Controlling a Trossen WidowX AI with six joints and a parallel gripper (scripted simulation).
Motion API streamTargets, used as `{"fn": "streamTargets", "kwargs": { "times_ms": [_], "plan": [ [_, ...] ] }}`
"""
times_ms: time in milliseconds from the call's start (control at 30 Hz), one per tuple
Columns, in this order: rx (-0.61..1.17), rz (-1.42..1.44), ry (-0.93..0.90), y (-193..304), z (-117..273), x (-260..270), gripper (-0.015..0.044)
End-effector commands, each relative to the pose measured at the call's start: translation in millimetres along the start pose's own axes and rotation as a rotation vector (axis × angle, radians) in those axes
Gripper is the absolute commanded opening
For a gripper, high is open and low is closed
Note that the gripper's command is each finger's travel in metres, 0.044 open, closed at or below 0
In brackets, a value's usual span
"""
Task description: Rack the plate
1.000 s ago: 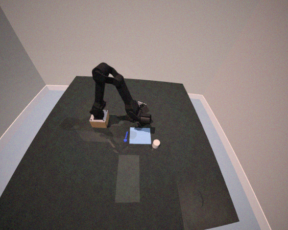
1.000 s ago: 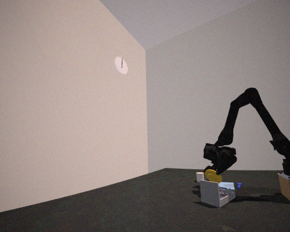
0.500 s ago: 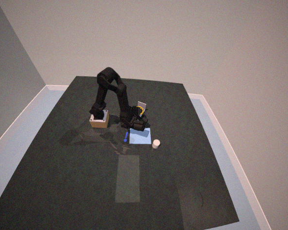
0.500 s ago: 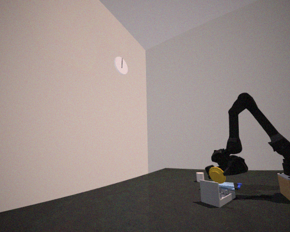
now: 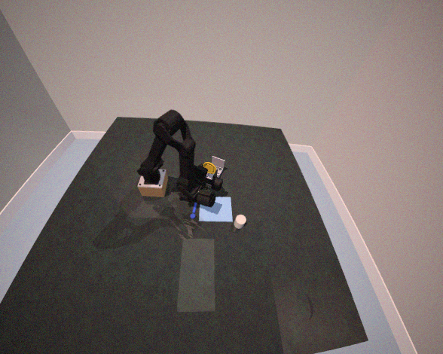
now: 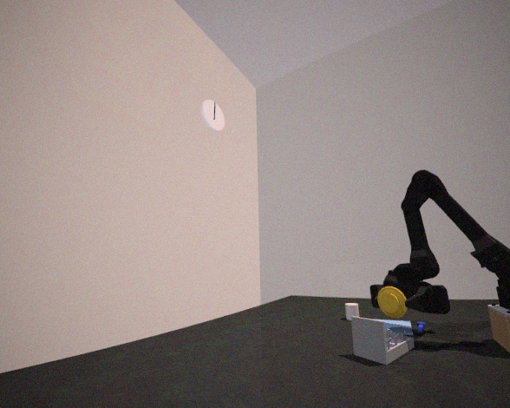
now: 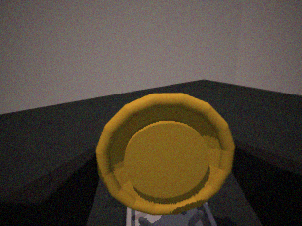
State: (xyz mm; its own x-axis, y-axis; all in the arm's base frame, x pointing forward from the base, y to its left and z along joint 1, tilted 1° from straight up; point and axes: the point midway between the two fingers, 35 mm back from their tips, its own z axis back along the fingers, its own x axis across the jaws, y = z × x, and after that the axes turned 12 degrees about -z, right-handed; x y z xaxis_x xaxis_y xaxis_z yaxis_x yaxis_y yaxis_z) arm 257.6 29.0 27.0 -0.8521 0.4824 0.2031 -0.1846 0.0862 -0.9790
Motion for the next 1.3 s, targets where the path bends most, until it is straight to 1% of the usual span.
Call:
{"fn": "streamTargets", "kwargs": {
  "times_ms": [0,1267],
  "plan": [
    [-0.009,0.01,-0.002,0,1,1,0.0],
    [0.009,0.009,-0.001,26,-6,-14,0.0]
  ]
}}
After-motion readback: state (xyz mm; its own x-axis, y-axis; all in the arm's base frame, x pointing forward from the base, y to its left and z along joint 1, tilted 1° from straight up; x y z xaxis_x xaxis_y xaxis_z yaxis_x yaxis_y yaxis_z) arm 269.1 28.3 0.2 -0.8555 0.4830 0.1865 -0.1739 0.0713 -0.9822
